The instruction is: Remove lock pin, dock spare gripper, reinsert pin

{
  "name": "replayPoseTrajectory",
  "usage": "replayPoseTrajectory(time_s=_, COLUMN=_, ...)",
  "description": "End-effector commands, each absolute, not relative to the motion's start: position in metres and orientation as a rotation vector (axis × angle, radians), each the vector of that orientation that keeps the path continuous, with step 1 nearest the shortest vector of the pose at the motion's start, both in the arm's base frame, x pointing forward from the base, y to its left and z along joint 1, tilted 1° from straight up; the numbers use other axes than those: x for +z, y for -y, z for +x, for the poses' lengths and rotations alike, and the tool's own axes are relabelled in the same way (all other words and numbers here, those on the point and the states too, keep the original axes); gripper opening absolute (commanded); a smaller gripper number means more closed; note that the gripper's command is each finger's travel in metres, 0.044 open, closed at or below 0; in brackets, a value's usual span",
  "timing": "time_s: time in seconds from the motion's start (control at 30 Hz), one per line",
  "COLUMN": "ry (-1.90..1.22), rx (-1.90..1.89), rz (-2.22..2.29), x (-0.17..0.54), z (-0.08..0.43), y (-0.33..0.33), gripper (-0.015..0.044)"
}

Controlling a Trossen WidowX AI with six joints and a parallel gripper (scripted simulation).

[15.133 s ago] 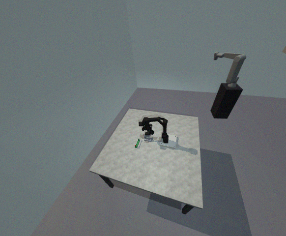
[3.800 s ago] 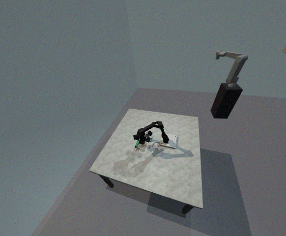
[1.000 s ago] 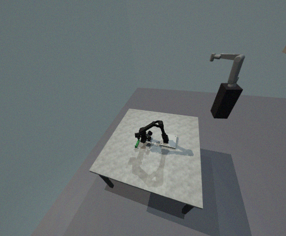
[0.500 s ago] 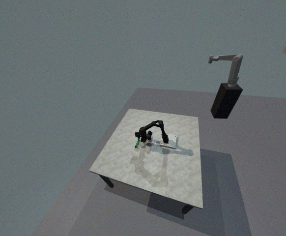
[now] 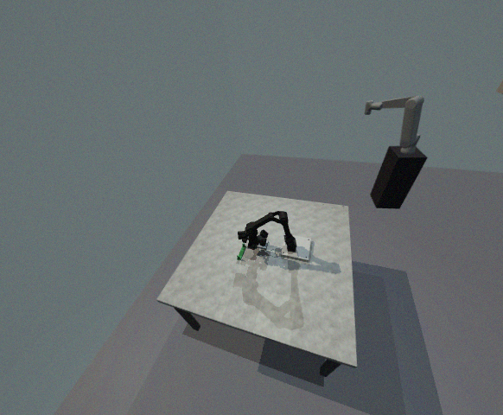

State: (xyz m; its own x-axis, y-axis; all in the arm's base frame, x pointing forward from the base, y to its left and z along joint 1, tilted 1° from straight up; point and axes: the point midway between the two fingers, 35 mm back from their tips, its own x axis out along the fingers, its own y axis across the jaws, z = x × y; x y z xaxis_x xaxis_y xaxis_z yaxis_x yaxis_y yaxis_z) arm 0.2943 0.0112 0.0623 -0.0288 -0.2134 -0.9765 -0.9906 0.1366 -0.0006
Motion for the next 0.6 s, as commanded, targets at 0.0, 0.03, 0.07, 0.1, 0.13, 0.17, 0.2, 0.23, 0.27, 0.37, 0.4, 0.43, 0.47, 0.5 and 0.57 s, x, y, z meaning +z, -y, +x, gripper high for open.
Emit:
replayPoseTrajectory(time_s=0.0, ry=-1.439, rx=1.006, rz=-1.259, x=0.0625, z=0.2944, y=-0.0086, gripper=0.0000)
replayPoseTrajectory(time_s=0.03, ry=-1.439, rx=1.006, rz=-1.259, x=0.0625, z=0.2944, y=-0.0086, gripper=0.0000)
replayPoseTrajectory(time_s=0.07, ry=-1.439, rx=1.006, rz=-1.259, x=0.0625, z=0.2944, y=-0.0086, gripper=0.0000)
replayPoseTrajectory(time_s=0.1, ry=-1.439, rx=1.006, rz=-1.253, x=0.0623, z=0.2942, y=-0.0100, gripper=0.0026)
replayPoseTrajectory(time_s=0.13, ry=-1.439, rx=1.006, rz=-1.253, x=0.0623, z=0.2942, y=-0.0100, gripper=0.0053)
replayPoseTrajectory(time_s=0.17, ry=-1.439, rx=1.006, rz=-1.253, x=0.0623, z=0.2942, y=-0.0100, gripper=0.0079)
replayPoseTrajectory(time_s=0.2, ry=-1.439, rx=1.006, rz=-1.253, x=0.0623, z=0.2942, y=-0.0100, gripper=0.0105)
replayPoseTrajectory(time_s=0.23, ry=-1.439, rx=1.006, rz=-1.253, x=0.0623, z=0.2942, y=-0.0100, gripper=0.0131)
replayPoseTrajectory(time_s=0.27, ry=-1.439, rx=1.006, rz=-1.253, x=0.0623, z=0.2942, y=-0.0100, gripper=0.0157)
replayPoseTrajectory(time_s=0.37, ry=-1.439, rx=1.006, rz=-1.253, x=0.0623, z=0.2942, y=-0.0100, gripper=0.0200)
replayPoseTrajectory(time_s=0.4, ry=-1.439, rx=1.006, rz=-1.253, x=0.0623, z=0.2942, y=-0.0100, gripper=0.0200)
replayPoseTrajectory(time_s=0.43, ry=-1.439, rx=1.006, rz=-1.253, x=0.0623, z=0.2942, y=-0.0100, gripper=0.0200)
replayPoseTrajectory(time_s=0.47, ry=-1.439, rx=1.006, rz=-1.253, x=0.0623, z=0.2942, y=-0.0100, gripper=0.0200)
replayPoseTrajectory(time_s=0.5, ry=-1.439, rx=1.006, rz=-1.253, x=0.0629, z=0.2942, y=-0.0104, gripper=0.0200)
replayPoseTrajectory(time_s=0.57, ry=-1.439, rx=1.006, rz=-1.253, x=0.0656, z=0.2944, y=-0.0124, gripper=0.0200)
